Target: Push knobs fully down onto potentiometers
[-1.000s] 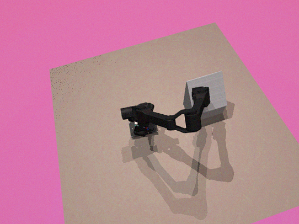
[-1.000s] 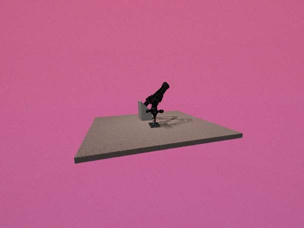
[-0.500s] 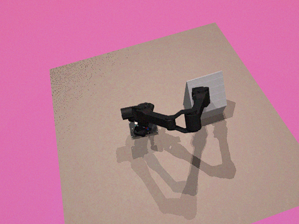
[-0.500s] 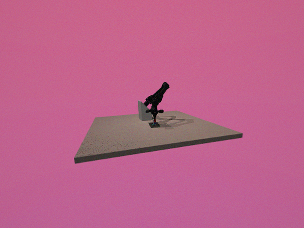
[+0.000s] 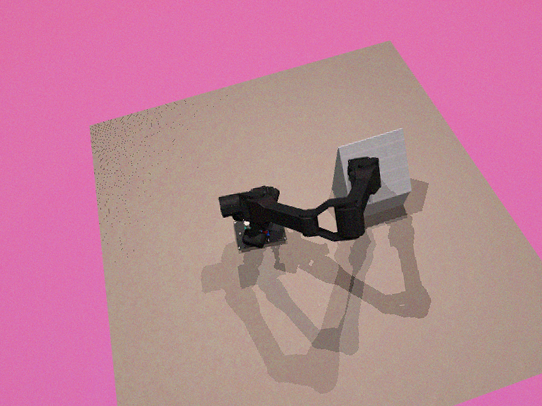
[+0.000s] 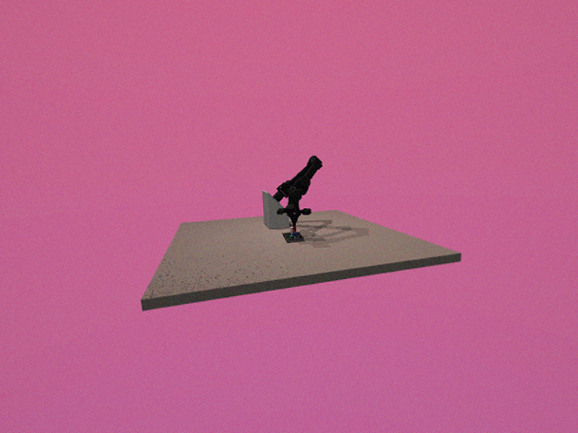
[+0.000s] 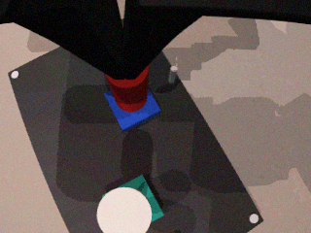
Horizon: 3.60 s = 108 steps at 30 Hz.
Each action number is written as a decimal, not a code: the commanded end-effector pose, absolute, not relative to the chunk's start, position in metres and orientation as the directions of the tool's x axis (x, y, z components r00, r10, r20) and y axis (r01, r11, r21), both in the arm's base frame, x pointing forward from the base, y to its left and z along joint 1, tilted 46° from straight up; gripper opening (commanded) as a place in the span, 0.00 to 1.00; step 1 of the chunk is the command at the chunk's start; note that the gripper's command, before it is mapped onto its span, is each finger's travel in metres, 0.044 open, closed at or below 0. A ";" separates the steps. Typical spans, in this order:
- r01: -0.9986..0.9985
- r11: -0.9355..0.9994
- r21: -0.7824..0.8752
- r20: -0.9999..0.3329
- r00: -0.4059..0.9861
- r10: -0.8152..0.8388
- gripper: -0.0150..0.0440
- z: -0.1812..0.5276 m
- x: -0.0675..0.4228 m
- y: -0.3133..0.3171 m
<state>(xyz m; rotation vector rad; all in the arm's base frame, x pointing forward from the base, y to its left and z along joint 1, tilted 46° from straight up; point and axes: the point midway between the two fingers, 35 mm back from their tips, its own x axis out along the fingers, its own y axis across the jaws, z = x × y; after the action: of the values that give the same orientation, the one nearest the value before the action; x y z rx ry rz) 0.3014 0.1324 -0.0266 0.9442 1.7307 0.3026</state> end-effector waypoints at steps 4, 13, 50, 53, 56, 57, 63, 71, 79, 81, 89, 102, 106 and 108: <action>0.441 0.652 0.617 -0.689 -0.097 0.718 0.25 -0.027 0.301 0.134; 0.441 0.653 0.617 -0.690 -0.097 0.717 0.25 -0.018 0.303 0.124; -0.248 0.702 0.668 -0.735 -0.077 0.673 0.25 -0.018 0.321 0.104; -0.347 0.672 0.655 -0.734 -0.078 0.675 0.25 -0.018 0.323 0.103; -0.442 0.635 0.634 -0.732 -0.079 0.677 0.25 -0.018 0.324 0.102; -0.472 0.621 0.626 -0.732 -0.079 0.677 0.25 -0.018 0.325 0.102; -0.643 0.523 0.560 -0.728 -0.081 0.681 0.25 -0.017 0.328 0.100; -0.826 0.359 0.435 -0.724 -0.083 0.685 0.25 -0.017 0.332 0.097; -0.946 0.169 0.275 -0.719 -0.085 0.690 0.25 -0.016 0.337 0.095; -0.966 0.120 0.230 -0.718 -0.086 0.691 0.25 -0.015 0.338 0.094; -0.996 -0.081 0.043 -0.713 -0.088 0.695 0.25 -0.015 0.342 0.092; -0.885 -0.382 -0.267 -0.705 -0.091 0.704 0.25 -0.013 0.348 0.088; -0.814 -0.460 -0.356 -0.702 -0.092 0.706 0.25 -0.013 0.350 0.086; -0.772 -0.495 -0.398 -0.700 -0.093 0.708 0.25 -0.013 0.351 0.086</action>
<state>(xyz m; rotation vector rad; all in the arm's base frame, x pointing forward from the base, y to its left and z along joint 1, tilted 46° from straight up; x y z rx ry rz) 0.3488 0.0867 -0.0129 -1.0103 0.1927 1.7570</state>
